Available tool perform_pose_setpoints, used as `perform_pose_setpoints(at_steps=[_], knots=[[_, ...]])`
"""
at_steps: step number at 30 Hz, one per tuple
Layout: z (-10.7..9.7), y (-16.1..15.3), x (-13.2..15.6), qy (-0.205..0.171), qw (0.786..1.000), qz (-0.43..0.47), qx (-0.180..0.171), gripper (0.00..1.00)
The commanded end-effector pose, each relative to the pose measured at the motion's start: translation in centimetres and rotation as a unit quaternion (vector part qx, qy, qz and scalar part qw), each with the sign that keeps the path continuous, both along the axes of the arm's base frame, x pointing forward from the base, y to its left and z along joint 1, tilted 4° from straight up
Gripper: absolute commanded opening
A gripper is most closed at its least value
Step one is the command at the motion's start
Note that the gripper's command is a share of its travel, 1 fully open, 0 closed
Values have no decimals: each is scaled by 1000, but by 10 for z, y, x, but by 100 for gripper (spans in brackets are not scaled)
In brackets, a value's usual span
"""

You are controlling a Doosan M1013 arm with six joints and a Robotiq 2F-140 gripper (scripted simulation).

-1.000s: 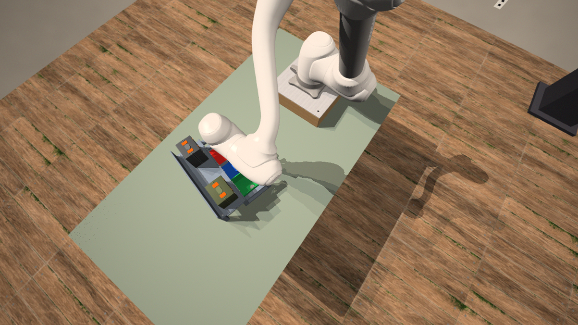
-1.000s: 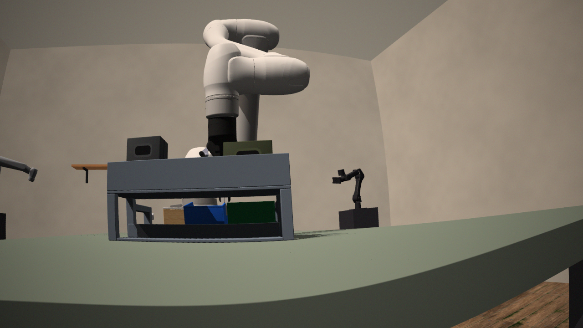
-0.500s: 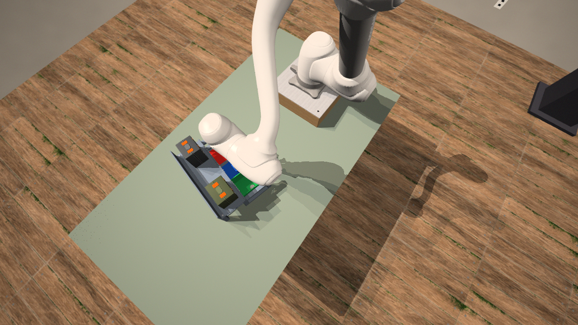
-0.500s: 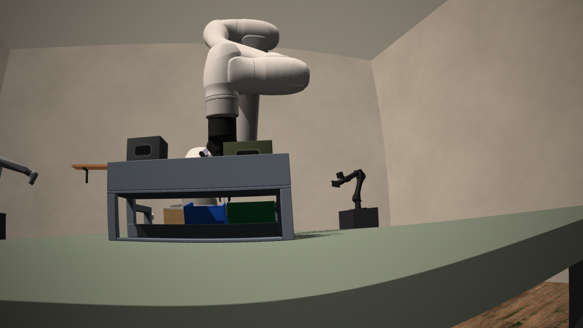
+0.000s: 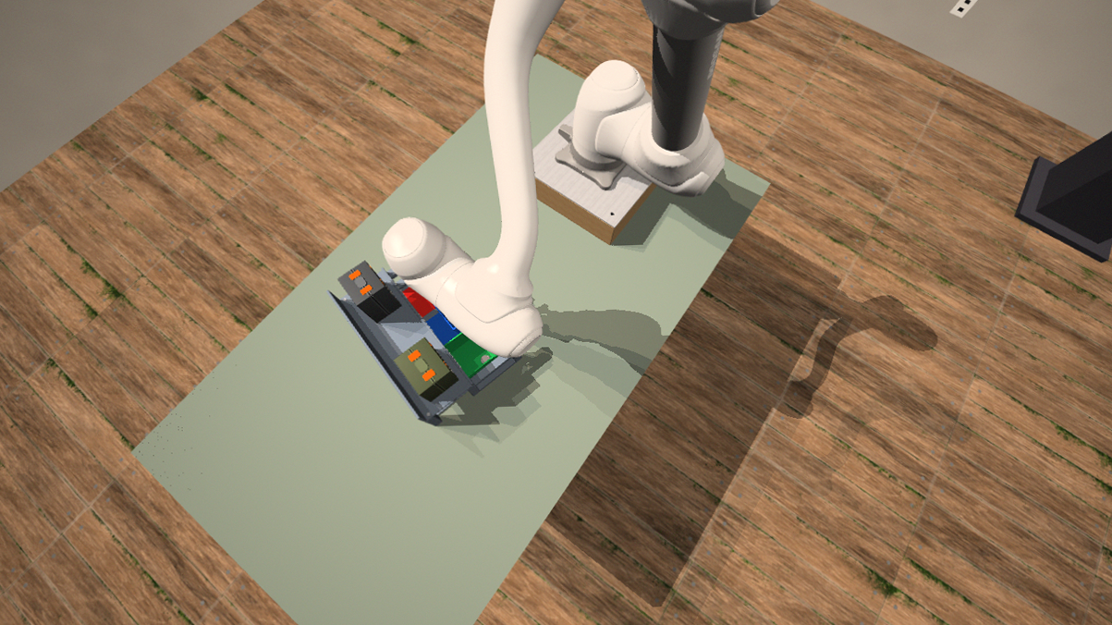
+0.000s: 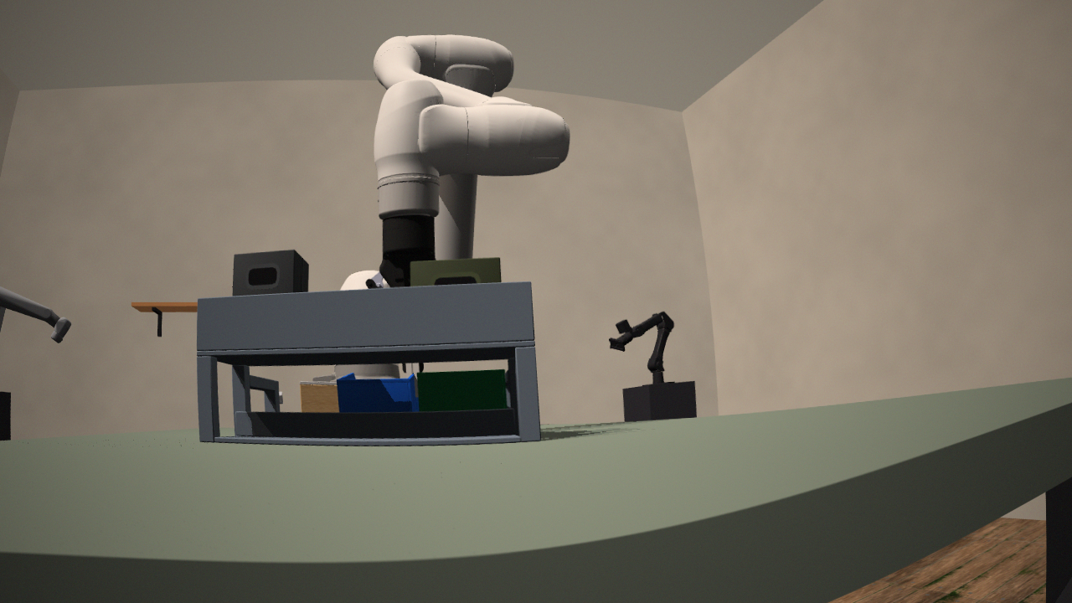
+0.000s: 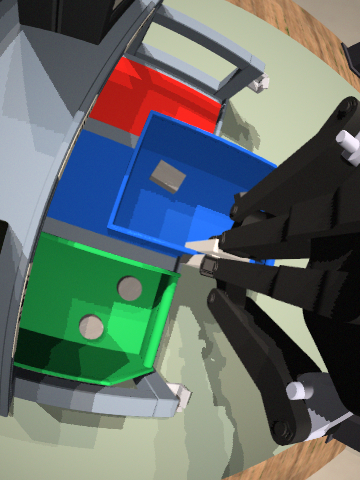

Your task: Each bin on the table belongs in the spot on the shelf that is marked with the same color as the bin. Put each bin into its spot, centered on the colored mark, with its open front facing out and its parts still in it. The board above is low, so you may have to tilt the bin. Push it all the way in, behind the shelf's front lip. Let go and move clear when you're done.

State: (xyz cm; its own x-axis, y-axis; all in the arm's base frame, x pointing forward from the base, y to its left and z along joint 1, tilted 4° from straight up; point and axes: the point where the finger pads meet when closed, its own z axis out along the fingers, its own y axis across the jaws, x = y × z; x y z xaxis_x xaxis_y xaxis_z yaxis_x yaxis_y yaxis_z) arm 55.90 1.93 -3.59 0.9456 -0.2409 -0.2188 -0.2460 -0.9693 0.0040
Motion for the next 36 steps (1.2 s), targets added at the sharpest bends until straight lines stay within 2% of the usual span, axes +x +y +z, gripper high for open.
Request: perform_pose_setpoints(at_steps=[1,36], knots=[[-3,-2,1,-2,1000,3,-1,10],[-5,-4,10,-10,1000,3,-3,10]])
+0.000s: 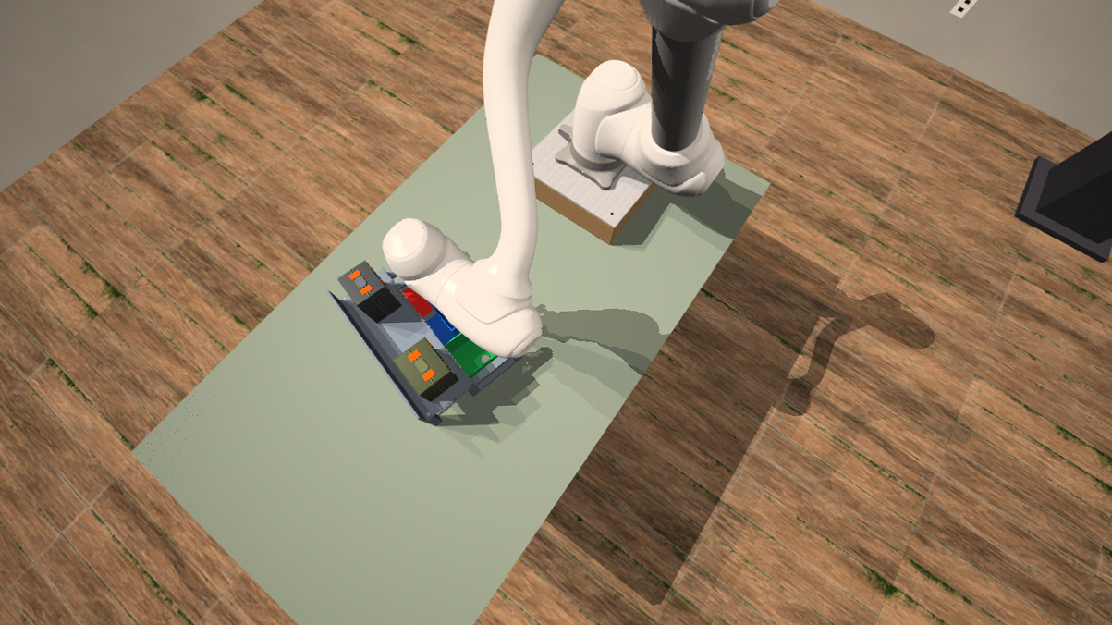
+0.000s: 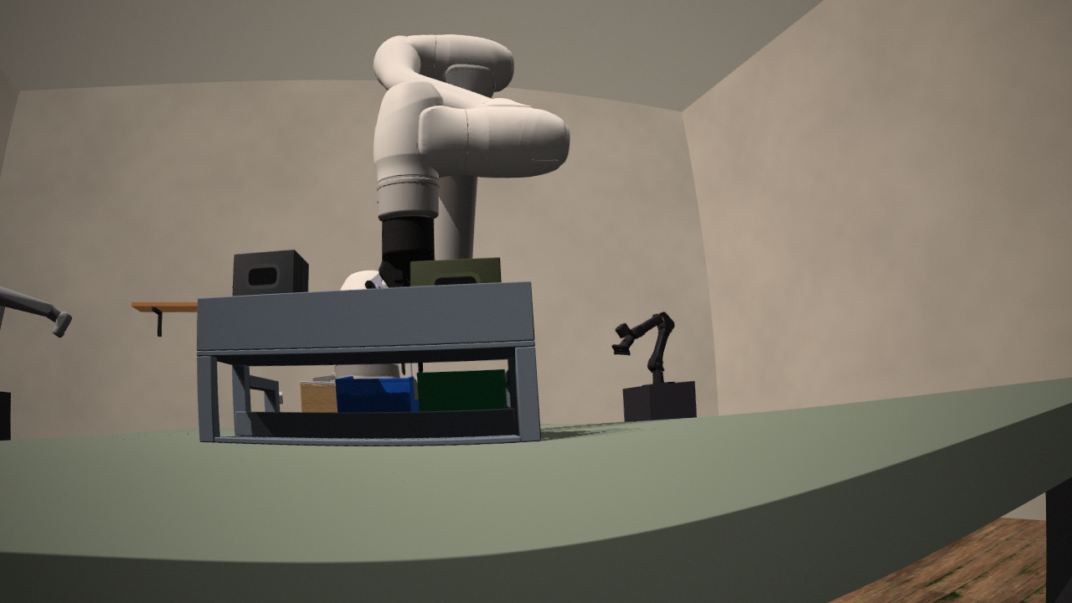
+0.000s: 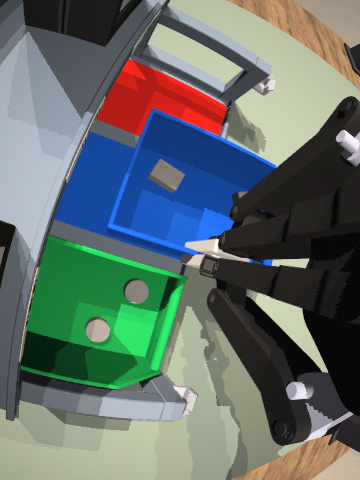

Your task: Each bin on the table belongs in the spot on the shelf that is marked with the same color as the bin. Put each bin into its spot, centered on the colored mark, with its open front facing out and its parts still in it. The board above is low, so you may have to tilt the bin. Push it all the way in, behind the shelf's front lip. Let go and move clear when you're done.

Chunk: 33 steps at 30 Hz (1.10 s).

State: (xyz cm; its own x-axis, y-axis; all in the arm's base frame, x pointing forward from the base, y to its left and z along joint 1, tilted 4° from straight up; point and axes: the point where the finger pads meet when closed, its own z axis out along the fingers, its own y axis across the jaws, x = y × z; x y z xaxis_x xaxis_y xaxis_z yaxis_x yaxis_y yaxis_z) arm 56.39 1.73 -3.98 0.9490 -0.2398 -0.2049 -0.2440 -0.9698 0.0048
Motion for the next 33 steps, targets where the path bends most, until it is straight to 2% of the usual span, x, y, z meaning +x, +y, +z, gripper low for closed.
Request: perform_pose_setpoints(at_steps=[1,33], knots=[[-1,-2,5,-3,1000,2,-1,10],[3,-3,14,-9,1000,-1,-2,10]])
